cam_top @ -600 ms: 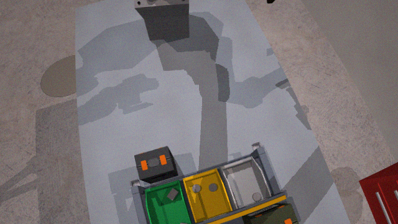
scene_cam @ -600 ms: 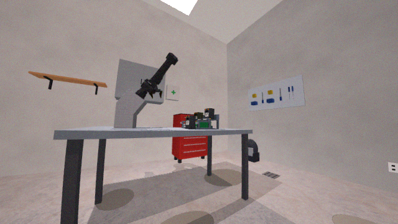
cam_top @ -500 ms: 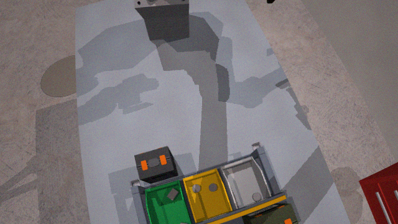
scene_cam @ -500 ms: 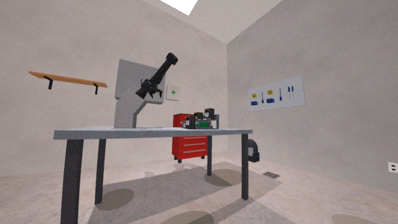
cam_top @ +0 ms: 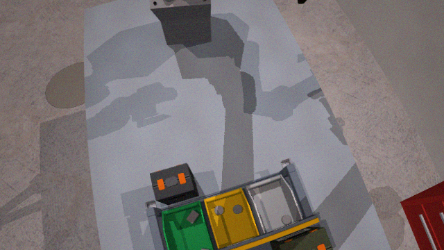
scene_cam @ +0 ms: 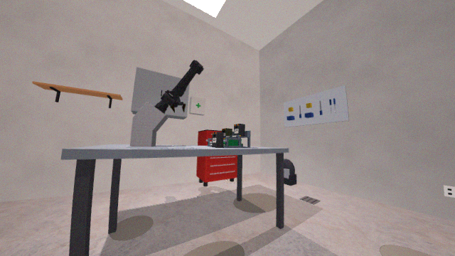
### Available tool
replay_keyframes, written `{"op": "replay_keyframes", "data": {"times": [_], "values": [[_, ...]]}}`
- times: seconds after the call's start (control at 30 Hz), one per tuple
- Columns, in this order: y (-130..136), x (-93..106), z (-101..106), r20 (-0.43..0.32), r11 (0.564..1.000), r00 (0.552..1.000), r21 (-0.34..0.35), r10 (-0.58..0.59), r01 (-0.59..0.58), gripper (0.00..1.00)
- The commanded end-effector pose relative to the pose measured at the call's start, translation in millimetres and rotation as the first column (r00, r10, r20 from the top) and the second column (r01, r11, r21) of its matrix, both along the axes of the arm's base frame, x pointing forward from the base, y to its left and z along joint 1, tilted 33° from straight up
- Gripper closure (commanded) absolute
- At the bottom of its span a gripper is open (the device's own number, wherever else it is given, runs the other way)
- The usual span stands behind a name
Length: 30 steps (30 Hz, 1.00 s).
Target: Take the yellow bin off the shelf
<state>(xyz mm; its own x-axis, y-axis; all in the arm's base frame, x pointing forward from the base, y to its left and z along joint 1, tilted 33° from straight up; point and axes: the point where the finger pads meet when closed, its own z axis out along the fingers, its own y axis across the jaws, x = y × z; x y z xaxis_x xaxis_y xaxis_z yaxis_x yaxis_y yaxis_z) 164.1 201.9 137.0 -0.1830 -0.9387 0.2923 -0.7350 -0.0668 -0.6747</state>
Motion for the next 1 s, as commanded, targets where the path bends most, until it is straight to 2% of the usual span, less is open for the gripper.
{"op": "replay_keyframes", "data": {"times": [0.0, 0.4, 0.5, 0.53, 0.67, 0.77, 0.9, 0.97], "values": [[8.7, 1.3, 7.0, 0.005, 1.000, 1.000, 0.025, 0.001, -0.001, 0.00], [14.0, 7.9, 9.6, 0.010, 0.997, 0.999, 0.069, -0.042, 0.042, 0.00], [13.2, 8.2, 8.3, 0.009, 0.996, 0.999, 0.070, -0.047, 0.046, 0.00], [5.7, 7.1, 3.9, 0.005, 0.998, 0.999, 0.047, -0.052, 0.052, 0.00], [15.4, 12.2, 8.0, 0.008, 0.993, 0.997, 0.093, -0.080, 0.079, 0.00], [11.0, 14.2, 4.1, 0.005, 0.989, 0.994, 0.101, -0.107, 0.106, 0.00], [15.9, 20.8, 7.7, 0.004, 0.977, 0.988, 0.148, -0.154, 0.152, 0.00], [9.5, 22.2, 2.1, 0.000, 0.972, 0.983, 0.150, -0.182, 0.180, 0.00]]}}
